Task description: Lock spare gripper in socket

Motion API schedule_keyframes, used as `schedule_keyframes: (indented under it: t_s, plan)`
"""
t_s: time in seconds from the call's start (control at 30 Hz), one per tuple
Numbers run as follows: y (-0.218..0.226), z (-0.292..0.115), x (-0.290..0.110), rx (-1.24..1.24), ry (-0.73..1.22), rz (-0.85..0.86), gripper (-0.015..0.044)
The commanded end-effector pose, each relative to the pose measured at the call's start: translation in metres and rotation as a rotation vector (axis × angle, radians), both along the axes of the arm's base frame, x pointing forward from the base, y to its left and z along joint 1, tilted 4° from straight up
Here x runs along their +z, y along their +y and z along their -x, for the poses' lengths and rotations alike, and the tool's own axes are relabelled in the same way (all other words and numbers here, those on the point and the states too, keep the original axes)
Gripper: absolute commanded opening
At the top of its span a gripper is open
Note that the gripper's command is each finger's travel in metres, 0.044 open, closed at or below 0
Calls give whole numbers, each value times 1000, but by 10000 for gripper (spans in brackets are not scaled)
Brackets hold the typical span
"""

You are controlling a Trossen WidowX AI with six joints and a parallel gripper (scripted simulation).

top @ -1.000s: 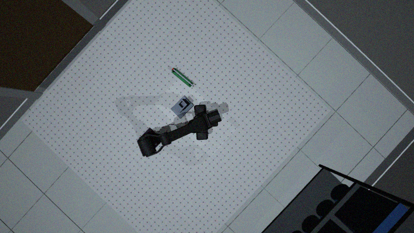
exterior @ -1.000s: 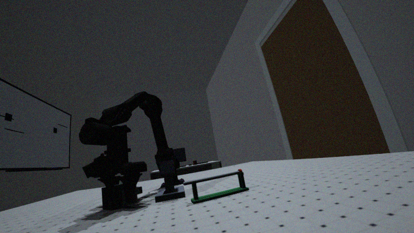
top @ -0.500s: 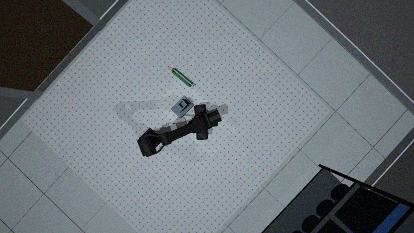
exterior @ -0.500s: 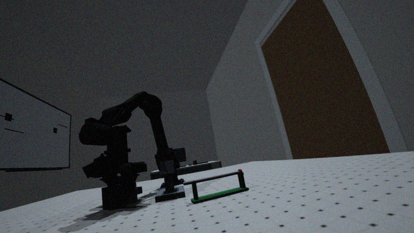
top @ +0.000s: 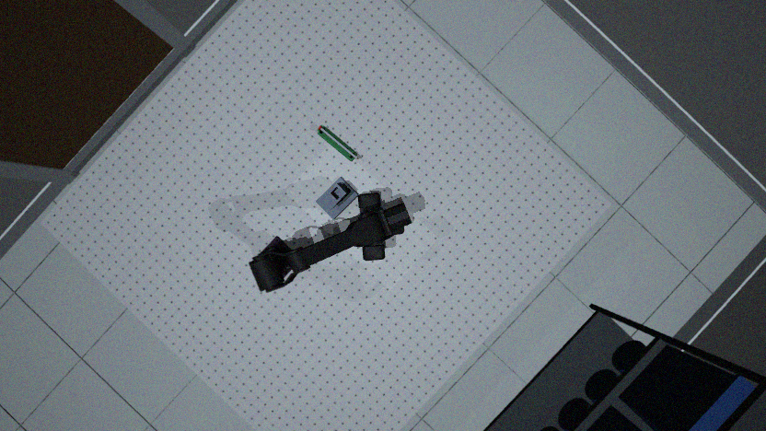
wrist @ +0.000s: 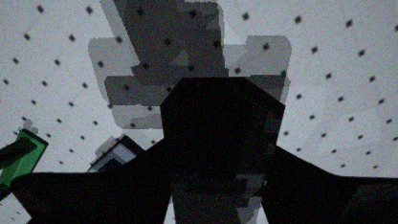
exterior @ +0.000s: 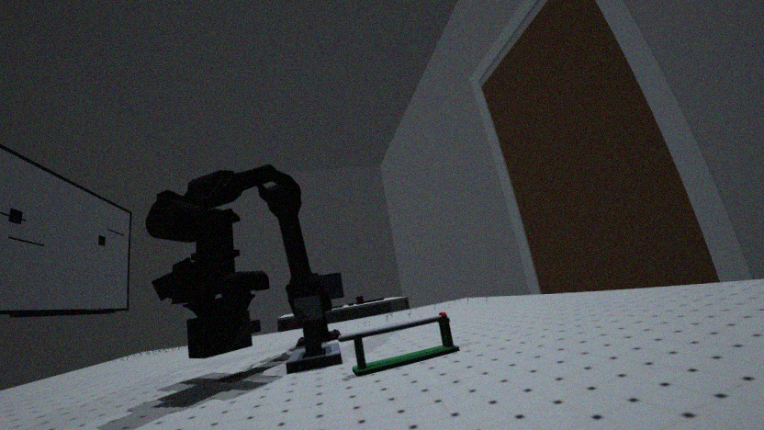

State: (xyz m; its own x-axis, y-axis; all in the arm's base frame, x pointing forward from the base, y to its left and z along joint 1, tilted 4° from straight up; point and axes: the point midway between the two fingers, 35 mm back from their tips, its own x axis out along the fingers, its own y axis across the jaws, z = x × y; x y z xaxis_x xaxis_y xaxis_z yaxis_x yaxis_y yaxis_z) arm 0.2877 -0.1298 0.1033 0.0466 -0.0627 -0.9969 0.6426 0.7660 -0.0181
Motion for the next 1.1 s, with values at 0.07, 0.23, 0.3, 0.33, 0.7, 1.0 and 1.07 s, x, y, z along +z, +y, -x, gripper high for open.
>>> schedule_keyframes:
  t_s: [0.07,0.23,0.3,0.33,0.7,1.0,1.07]
  plan:
    - [0,0,2,-4,-1,0,0]
    - [1,1,2,-111,-8,-5,0]
    - [1,2,3,-161,-12,-7,0]
    - [1,2,3,-186,-13,-8,0]
    - [3,4,3,-456,-32,-21,0]
    - [4,6,4,-676,-47,-31,0]
    - [4,6,4,-725,-50,-34,0]
